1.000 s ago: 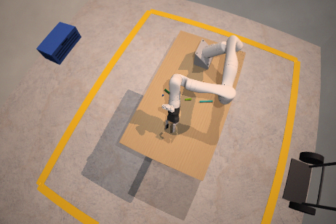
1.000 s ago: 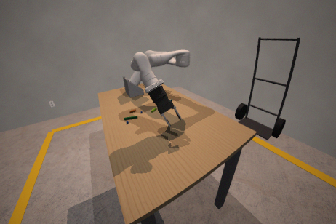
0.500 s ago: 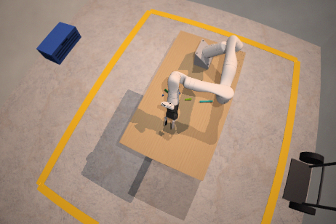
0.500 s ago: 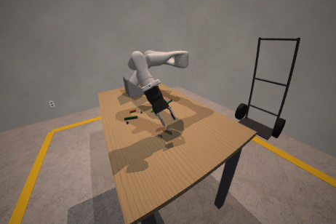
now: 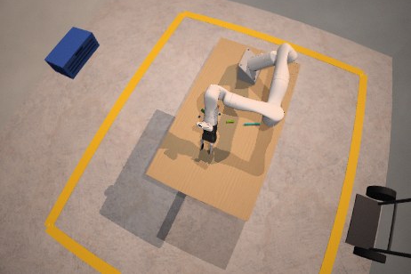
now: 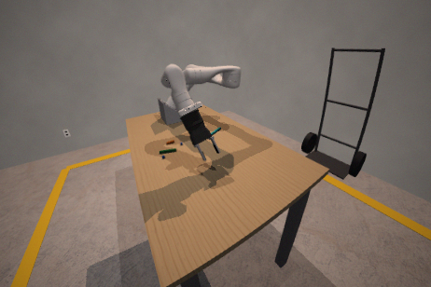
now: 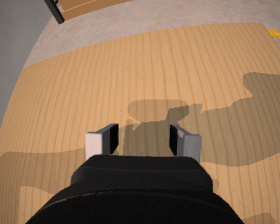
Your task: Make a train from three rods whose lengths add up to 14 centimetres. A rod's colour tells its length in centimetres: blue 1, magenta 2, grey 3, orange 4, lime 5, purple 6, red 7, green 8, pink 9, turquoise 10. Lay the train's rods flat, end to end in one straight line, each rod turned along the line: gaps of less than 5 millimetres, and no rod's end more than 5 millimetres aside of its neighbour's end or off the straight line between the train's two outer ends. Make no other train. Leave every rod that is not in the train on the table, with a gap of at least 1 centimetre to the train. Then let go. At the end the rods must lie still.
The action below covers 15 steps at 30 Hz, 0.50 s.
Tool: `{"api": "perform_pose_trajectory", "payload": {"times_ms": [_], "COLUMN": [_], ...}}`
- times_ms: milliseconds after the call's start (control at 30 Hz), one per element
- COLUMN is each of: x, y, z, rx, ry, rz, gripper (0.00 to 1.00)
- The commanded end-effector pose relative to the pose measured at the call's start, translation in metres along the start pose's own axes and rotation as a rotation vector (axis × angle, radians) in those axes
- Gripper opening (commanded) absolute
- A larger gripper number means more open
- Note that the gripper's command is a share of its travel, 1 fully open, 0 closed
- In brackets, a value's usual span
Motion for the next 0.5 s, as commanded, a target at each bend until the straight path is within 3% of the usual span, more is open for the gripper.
{"api": "perform_pose_trajectory", "payload": {"times_ms": [0,467], "x": [-0.006,-0.016], "y": [0.006,0.015], "z": [0.007,0.021], "rx": [-0.037,-0.112], "ry": [-0.022,-0.070], "rz": [0.009,0.019], "gripper": [1.00,1.00]}}
Point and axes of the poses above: the point where the finger pads meet when closed, its own x axis out along the fingers, its own y axis across the jaws, z = x × y, the point moved 10 cm from there along -x, back along the fingers, and after that the axes turned 10 degrees about -x, right-handed, at the moved point
